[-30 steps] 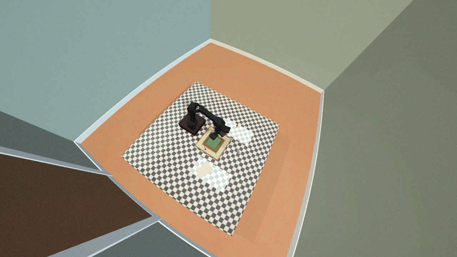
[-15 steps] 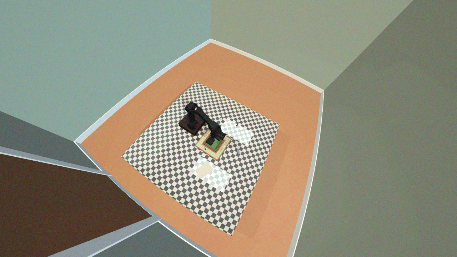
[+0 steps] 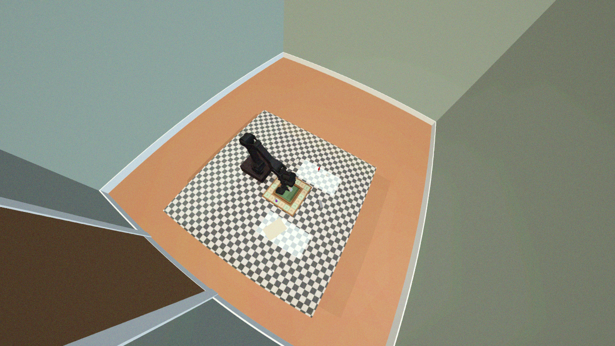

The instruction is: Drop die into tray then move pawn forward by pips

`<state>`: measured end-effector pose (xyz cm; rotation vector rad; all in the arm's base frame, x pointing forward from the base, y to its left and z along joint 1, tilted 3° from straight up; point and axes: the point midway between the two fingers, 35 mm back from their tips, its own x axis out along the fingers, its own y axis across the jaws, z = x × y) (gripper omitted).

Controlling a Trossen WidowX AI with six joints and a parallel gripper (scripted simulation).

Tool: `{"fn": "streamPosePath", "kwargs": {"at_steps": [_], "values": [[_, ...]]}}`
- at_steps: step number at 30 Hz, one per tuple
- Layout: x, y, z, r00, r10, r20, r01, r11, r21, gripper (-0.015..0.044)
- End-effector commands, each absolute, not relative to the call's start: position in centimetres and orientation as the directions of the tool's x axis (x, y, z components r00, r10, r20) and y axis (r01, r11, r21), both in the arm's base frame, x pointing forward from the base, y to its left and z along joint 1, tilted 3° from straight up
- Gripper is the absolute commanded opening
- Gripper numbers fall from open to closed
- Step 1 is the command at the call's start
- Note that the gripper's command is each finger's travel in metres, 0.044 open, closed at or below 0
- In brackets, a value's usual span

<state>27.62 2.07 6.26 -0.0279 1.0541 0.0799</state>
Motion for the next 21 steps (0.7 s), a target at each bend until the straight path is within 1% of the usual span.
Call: {"fn": "streamPosePath", "kwargs": {"at_steps": [1,8,10,15,21], "values": [[27.7,2.1,6.3,0.584,0.064,-0.81,-0.081,0.996,0.02,0.0],[27.7,2.1,6.1,0.758,0.076,-0.648,-0.083,0.996,0.02,0.0],[27.6,2.1,6.1,0.786,0.078,-0.613,-0.083,0.996,0.02,0.0],[27.2,2.0,6.9,0.789,0.078,-0.609,-0.083,0.996,0.02,0.0],[24.7,1.9,9.7,0.789,0.078,-0.61,-0.083,0.996,0.02,0.0]]}}
